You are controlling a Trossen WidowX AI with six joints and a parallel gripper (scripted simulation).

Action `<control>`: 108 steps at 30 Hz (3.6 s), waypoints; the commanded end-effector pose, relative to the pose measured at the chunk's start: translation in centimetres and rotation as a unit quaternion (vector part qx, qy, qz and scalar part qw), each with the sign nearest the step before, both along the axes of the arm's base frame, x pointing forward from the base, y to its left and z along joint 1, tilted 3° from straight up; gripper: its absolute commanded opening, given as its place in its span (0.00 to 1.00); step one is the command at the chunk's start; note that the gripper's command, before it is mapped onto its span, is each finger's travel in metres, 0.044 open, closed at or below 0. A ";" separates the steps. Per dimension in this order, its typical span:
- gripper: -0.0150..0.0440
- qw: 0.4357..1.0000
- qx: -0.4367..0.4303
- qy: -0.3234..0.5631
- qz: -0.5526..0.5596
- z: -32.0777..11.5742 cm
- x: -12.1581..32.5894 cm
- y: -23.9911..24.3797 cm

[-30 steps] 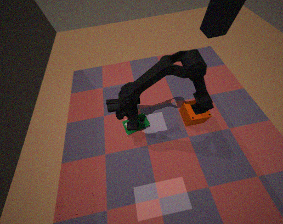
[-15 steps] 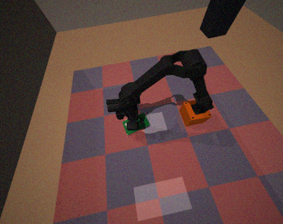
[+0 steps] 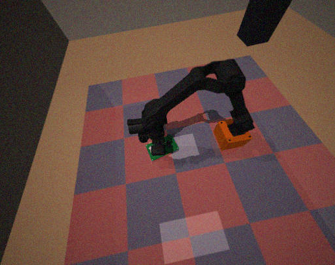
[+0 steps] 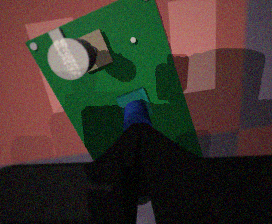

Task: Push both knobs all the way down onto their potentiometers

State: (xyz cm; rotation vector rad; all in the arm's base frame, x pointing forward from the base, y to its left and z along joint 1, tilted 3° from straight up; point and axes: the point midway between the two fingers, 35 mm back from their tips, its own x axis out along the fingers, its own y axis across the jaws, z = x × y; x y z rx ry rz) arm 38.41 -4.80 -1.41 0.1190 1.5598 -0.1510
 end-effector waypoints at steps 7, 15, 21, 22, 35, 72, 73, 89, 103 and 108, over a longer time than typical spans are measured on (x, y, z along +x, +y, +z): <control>0.25 1.000 0.002 0.007 -0.002 -2.1 0.2 0.0; 0.25 1.000 0.002 0.007 -0.002 -2.2 0.2 0.0; 0.25 1.000 0.002 0.007 -0.002 -2.2 0.2 0.0; 0.25 1.000 0.002 0.007 -0.002 -2.3 0.2 0.0; 0.25 1.000 0.002 0.007 -0.002 -2.3 0.2 0.0; 0.25 1.000 0.002 0.007 -0.002 -2.5 0.2 0.0; 0.25 1.000 0.002 0.007 -0.002 -2.5 0.2 0.0; 0.25 1.000 0.002 0.007 -0.002 -2.5 0.2 0.0; 0.25 1.000 0.002 0.007 -0.002 -0.5 0.3 0.0; 0.25 1.000 0.002 0.007 -0.002 0.3 0.3 0.0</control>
